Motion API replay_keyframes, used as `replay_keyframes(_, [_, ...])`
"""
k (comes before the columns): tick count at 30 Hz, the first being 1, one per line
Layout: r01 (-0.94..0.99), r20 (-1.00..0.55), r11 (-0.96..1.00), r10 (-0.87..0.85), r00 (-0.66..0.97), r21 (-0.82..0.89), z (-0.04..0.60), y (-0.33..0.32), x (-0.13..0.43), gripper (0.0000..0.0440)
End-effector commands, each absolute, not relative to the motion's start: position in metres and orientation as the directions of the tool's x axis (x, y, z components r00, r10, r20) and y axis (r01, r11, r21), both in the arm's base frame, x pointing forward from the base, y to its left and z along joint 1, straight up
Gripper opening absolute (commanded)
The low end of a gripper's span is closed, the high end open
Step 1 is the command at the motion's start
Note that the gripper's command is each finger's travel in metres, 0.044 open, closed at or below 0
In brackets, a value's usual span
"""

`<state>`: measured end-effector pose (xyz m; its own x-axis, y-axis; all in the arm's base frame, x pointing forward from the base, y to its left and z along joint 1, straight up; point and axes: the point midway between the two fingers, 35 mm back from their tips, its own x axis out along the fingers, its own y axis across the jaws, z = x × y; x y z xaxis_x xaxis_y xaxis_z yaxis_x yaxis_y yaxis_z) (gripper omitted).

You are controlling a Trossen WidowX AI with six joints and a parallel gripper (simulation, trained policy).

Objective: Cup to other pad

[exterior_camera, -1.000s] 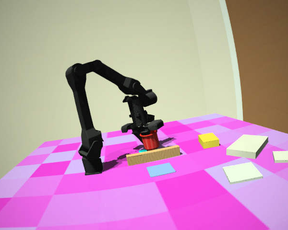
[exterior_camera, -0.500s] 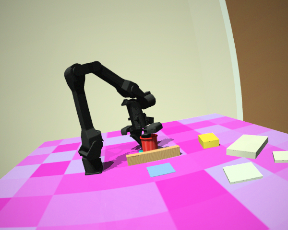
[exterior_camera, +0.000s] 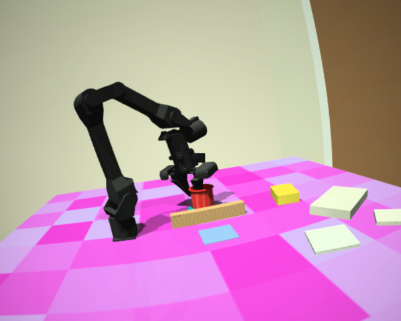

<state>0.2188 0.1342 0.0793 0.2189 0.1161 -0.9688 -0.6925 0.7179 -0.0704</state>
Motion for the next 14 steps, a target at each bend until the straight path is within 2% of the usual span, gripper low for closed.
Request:
replay_keyframes(1, [-0.697,-0.962,0.714,0.142,0.233,-0.063,0.085,0.134,0.216,0.0209])
replay_keyframes(14, [-0.689,-0.934,0.722,0.205,0.292,-0.057,0.11,0.133,0.211,0.0295])
